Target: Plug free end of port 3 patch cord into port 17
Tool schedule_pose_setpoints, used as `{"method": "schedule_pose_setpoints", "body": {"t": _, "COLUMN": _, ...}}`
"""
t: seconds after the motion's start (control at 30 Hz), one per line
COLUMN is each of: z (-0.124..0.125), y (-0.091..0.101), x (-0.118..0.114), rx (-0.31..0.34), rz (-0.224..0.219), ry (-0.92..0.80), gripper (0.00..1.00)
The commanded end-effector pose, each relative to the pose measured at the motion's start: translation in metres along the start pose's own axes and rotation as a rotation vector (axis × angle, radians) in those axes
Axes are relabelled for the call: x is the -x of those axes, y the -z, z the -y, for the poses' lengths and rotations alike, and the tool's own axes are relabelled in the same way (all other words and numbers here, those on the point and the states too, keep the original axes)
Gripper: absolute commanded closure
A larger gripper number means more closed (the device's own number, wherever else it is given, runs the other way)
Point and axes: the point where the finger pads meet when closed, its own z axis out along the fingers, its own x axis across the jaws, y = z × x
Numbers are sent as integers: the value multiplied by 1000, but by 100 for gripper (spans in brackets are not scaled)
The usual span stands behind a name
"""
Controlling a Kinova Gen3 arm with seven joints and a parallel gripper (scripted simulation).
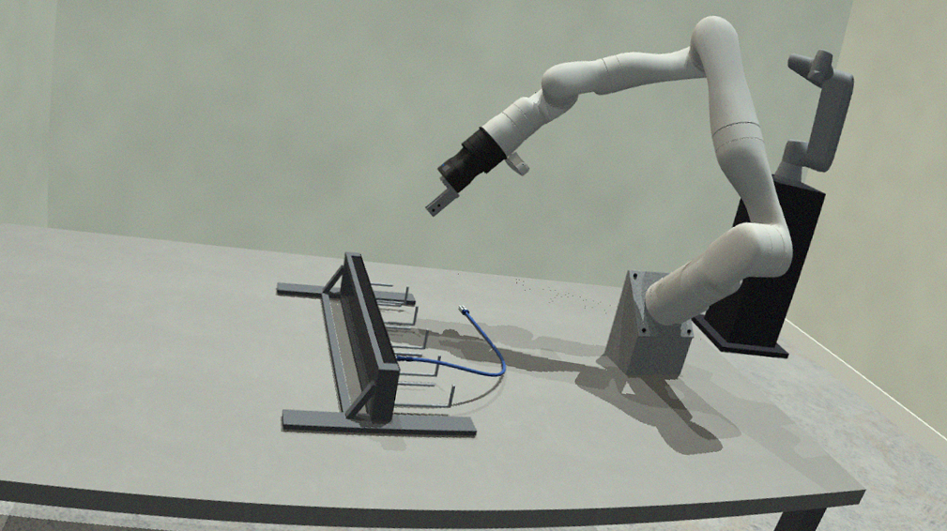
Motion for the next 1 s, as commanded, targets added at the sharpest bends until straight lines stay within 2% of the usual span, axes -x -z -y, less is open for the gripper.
{"method": "schedule_pose_setpoints", "body": {"t": 0.0, "z": 2, "y": -21, "x": 2, "rx": -5, "rz": 2, "ry": 11, "gripper": 100}}
{"method": "schedule_pose_setpoints", "body": {"t": 0.27, "z": 5, "y": -92, "x": 1, "rx": -6, "rz": -1, "ry": 6, "gripper": 100}}
{"method": "schedule_pose_setpoints", "body": {"t": 0.33, "z": 5, "y": -92, "x": 1, "rx": -6, "rz": -1, "ry": 6, "gripper": 100}}
{"method": "schedule_pose_setpoints", "body": {"t": 0.5, "z": 4, "y": -120, "x": 1, "rx": -6, "rz": 1, "ry": 9, "gripper": 100}}
{"method": "schedule_pose_setpoints", "body": {"t": 0.63, "z": 4, "y": -128, "x": 1, "rx": -5, "rz": 2, "ry": 10, "gripper": 100}}
{"method": "schedule_pose_setpoints", "body": {"t": 0.97, "z": 6, "y": -128, "x": 0, "rx": -9, "rz": 0, "ry": 11, "gripper": 100}}
